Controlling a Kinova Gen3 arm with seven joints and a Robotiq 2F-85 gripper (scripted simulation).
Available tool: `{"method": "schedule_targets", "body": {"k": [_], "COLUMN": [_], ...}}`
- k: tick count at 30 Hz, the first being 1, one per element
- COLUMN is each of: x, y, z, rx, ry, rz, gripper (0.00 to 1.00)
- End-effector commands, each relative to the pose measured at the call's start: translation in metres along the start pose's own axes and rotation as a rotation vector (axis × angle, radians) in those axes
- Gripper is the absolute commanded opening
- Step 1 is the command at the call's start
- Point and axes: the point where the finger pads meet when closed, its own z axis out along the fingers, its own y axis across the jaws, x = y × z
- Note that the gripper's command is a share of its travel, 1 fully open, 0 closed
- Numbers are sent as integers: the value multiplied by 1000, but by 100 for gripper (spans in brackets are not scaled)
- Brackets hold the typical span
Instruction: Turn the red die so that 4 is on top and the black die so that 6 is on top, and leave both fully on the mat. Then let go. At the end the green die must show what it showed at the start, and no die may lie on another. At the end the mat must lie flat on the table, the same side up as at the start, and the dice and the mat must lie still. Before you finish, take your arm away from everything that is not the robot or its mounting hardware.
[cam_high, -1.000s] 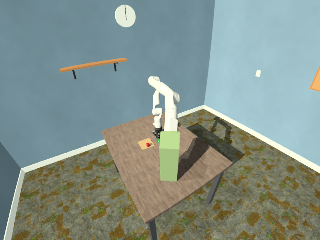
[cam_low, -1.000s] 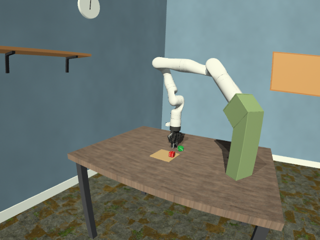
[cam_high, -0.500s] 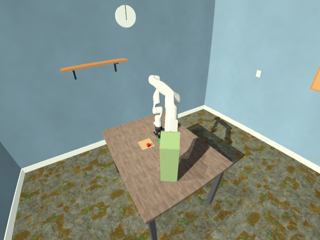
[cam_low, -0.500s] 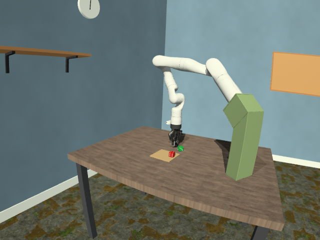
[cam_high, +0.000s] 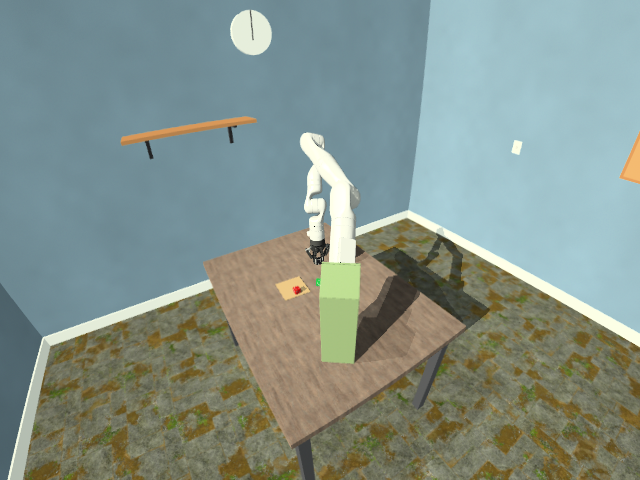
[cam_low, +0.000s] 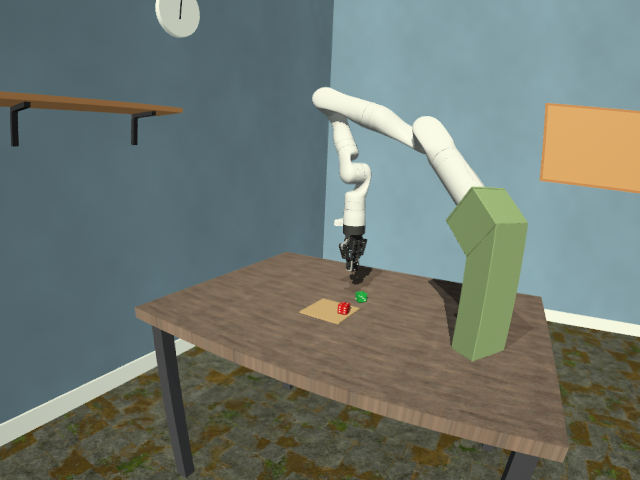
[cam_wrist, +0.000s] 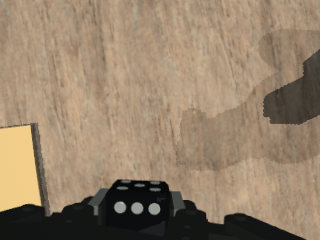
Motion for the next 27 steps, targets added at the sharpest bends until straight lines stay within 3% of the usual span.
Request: {"method": "schedule_targets", "body": {"k": [1, 11, 18, 26, 27], "x": [7, 7, 9, 10, 10], "y": [-6, -7, -21, -96, -96], "z": [-6, -7, -4, -2, -2], "rx": [16, 15, 13, 8, 8], "ry": [17, 17, 14, 8, 8], "rz": [1, 0, -29, -164, -164], "gripper": [26, 26, 26, 26, 26]}}
